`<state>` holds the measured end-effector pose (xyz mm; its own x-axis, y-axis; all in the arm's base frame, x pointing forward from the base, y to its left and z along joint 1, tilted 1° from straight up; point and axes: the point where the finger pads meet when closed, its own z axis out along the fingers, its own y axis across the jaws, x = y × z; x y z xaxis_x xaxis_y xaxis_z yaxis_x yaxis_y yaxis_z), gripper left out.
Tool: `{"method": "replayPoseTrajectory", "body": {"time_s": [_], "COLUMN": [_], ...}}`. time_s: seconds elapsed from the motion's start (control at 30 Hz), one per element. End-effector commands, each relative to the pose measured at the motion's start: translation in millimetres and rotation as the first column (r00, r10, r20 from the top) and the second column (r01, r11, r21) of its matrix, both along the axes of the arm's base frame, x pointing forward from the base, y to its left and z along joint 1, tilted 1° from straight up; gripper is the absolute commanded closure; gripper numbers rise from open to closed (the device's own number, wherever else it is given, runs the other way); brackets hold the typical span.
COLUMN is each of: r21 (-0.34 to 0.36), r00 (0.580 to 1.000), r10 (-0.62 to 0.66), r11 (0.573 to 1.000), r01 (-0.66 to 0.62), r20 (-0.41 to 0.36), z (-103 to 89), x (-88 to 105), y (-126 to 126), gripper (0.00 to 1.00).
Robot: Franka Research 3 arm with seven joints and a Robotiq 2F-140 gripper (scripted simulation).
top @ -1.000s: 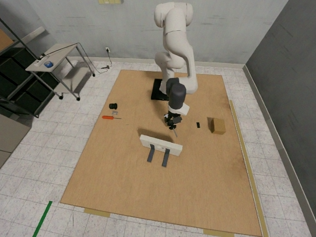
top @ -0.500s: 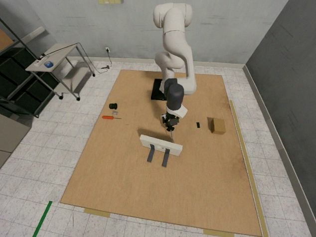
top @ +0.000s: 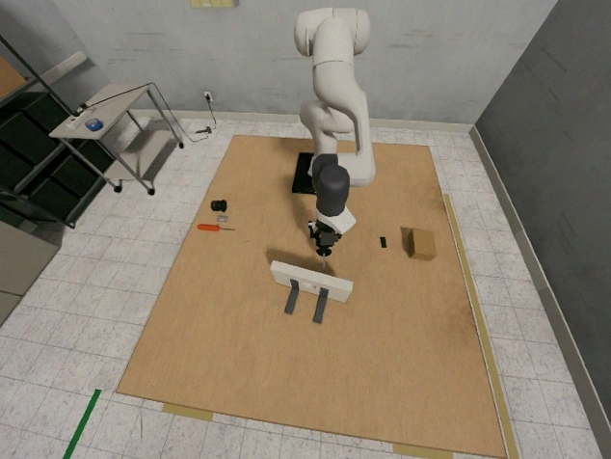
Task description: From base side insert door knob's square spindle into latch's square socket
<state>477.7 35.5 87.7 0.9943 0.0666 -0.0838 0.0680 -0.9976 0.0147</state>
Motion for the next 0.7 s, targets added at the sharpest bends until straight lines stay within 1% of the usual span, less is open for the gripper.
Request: {"method": "replayPoseTrajectory", "body": {"time_s": [0.0,0.1,0.2,0.67], "r21": [-0.018,-0.023,-0.023,-0.023], "r00": [0.99,0.976,0.976,0.976], "r10": [-0.14,-0.218,-0.218,-0.218], "r11": [0.99,0.976,0.976,0.976], "r01": [0.14,0.218,0.218,0.218], "r20": [0.003,0.002,0.002,0.002], "z": [2.5,2.5,2.6,2.6], "x": [2.9,4.9,10.2,10.4], "y": [-2,-5,-14,-15], "gripper": [0.58,0.58,0.58,0.58]}}
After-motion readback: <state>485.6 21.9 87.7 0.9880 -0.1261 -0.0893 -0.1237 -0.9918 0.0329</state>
